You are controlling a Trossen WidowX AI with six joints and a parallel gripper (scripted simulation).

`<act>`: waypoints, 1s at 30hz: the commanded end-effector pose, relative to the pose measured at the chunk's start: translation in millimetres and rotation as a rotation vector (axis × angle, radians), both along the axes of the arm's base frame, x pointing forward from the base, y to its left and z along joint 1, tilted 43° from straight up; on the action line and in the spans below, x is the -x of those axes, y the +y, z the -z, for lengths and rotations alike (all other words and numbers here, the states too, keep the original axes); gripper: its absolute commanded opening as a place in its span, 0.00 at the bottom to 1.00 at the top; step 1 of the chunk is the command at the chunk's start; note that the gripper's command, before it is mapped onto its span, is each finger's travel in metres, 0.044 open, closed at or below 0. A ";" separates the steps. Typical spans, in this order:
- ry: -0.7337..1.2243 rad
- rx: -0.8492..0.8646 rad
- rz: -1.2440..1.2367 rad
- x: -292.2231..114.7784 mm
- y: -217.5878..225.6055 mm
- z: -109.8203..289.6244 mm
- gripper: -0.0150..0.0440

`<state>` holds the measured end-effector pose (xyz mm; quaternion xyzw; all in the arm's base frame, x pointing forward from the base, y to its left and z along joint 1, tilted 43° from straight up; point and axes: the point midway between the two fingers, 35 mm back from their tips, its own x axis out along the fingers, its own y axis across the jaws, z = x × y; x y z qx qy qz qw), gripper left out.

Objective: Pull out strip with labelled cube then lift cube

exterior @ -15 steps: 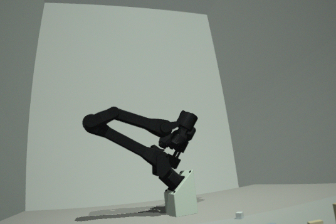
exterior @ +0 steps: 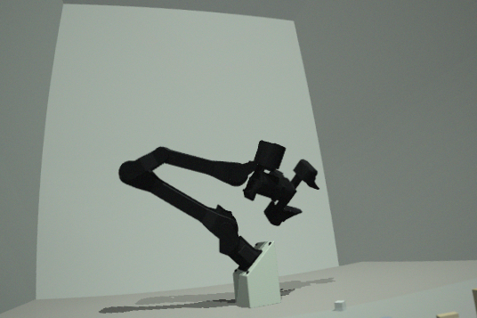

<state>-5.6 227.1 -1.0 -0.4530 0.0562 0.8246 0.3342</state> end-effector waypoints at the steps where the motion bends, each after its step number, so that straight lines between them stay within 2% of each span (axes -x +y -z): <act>1: -0.127 0.040 0.297 -58.9 9.9 1.8 0.93; 9: -0.387 0.056 1.002 -188.0 -9.9 -18.6 0.93; 17: -0.630 -0.064 1.750 -285.9 -81.2 -70.5 0.93; 23: -0.803 -0.227 2.234 -317.3 -146.4 -113.0 0.93; 30: -0.809 -0.234 2.249 -317.8 -148.4 -114.3 0.93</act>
